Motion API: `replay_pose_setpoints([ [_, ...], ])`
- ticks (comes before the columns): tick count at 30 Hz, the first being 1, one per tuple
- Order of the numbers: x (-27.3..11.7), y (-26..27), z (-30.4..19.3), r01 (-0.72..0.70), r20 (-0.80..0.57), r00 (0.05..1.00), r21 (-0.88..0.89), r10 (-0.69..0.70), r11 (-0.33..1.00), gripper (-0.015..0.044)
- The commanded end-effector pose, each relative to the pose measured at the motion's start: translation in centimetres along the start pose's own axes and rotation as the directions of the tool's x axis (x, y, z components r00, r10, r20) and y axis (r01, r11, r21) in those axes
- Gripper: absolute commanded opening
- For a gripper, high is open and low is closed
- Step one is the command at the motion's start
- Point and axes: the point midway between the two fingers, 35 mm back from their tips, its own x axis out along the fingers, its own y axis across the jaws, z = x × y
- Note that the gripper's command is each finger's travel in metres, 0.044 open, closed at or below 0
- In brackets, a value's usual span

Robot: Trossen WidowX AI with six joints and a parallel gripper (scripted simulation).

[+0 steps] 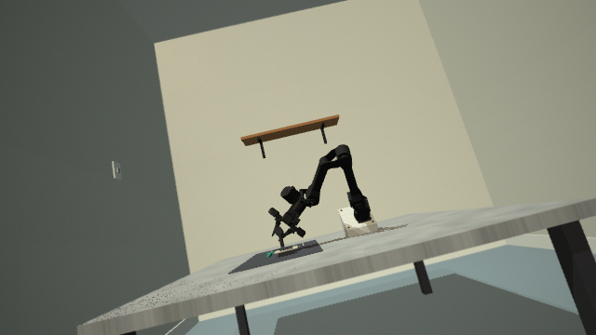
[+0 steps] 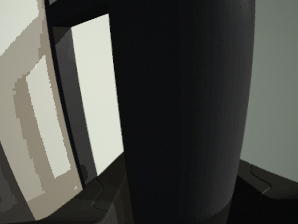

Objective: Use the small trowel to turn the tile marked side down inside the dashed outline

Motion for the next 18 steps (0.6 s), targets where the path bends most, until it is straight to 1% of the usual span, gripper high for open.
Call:
replay_pose_setpoints([
  [1, 0.3, 0.4, -0.3, 0.008, -0.005, 1.000, 0.005, -0.008, 1.000, 0.0000],
  [10, 0.8, 1.1, -0.6, 0.008, -0.004, 1.000, 0.005, -0.008, 1.000, 0.0000],
  [18, 0.7, 1.0, -1.8, 0.008, -0.005, 1.000, 0.005, -0.007, 1.000, 0.0000],
])
